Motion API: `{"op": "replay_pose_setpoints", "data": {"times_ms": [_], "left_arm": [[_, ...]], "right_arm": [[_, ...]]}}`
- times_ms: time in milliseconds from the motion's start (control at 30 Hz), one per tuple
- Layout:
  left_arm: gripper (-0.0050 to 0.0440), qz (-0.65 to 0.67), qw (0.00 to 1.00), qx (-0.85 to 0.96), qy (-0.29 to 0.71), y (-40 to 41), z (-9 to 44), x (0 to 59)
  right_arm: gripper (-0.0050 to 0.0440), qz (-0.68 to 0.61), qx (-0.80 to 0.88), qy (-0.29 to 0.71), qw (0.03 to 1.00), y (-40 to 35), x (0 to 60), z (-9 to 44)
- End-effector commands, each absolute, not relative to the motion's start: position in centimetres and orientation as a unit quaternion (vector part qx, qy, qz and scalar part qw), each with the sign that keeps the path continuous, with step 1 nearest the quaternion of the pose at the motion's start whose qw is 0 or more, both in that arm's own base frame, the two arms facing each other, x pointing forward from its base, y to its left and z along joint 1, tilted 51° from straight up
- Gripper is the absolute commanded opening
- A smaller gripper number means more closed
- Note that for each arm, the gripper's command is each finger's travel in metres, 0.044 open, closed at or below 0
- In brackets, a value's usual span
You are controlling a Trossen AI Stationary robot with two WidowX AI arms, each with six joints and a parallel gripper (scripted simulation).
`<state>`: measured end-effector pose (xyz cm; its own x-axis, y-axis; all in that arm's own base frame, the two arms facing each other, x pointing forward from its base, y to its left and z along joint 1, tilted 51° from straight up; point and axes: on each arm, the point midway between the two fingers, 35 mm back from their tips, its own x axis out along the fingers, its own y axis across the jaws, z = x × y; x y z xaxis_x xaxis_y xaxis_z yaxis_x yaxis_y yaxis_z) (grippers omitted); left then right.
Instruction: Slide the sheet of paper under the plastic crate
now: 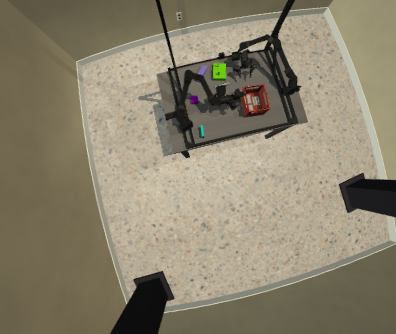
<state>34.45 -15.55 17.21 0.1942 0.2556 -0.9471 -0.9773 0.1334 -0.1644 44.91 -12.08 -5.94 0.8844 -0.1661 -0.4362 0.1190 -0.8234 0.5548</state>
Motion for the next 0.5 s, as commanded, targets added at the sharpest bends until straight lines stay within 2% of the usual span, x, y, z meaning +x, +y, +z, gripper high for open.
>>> {"op": "replay_pose_setpoints", "data": {"times_ms": [0, 467], "left_arm": [[0.0400, 0.489, 0.634, -0.443, 0.405, -15.5, 17.2, 34.5], [0.0400, 0.489, 0.634, -0.443, 0.405, -15.5, 17.2, 34.5]], "right_arm": [[0.0400, -0.235, 0.924, -0.020, 0.302, -12.3, 43.8, -4.7], [0.0400, -0.234, 0.924, -0.024, 0.300, -12.1, 42.3, -3.9]]}}
